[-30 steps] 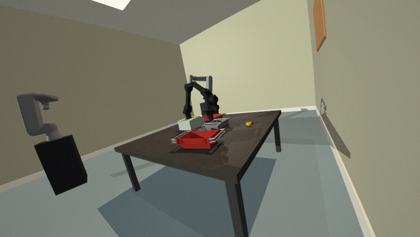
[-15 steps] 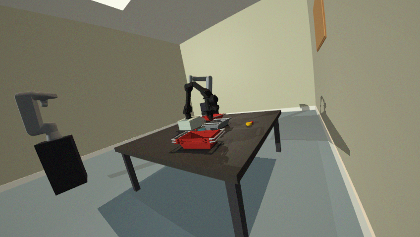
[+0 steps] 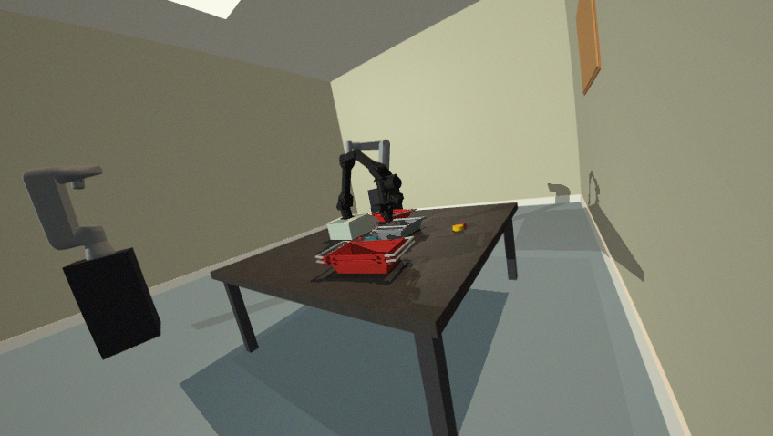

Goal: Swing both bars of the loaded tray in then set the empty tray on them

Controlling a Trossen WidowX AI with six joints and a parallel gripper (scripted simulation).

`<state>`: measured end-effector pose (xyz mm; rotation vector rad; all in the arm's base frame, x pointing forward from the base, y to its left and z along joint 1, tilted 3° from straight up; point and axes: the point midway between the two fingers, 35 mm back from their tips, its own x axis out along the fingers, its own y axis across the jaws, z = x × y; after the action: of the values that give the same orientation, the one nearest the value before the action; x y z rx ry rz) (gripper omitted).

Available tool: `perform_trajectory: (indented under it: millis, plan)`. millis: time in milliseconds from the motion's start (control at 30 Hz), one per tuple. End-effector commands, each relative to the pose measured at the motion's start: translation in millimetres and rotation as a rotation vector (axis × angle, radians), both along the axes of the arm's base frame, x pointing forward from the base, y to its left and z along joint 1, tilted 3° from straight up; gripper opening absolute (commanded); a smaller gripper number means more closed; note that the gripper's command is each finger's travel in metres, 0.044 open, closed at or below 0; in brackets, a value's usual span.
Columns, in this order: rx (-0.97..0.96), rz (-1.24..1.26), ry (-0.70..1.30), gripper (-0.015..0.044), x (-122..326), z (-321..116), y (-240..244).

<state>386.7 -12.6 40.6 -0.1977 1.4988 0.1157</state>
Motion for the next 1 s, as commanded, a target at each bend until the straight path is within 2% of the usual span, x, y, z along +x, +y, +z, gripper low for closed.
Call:
perform_trajectory:
  millis: [0,167,367,467,500,533,733,967]
  plan:
    - [0.000,0.000,0.000,0.0157,0,0,0]
    - [0.000,0.000,-0.001,0.0289,4,34,2]
    - [0.001,0.000,0.000,0.0440,-6,126,6]
    - [0.001,0.000,0.000,0.0440,-13,148,7]
    - [0.001,0.004,-0.001,0.0440,-3,114,9]
    - [0.003,0.003,0.000,0.0440,-4,112,19]
    - [0.018,-0.004,0.017,0.0440,-32,85,118]
    - [0.036,-0.013,0.021,0.0440,-103,57,221]
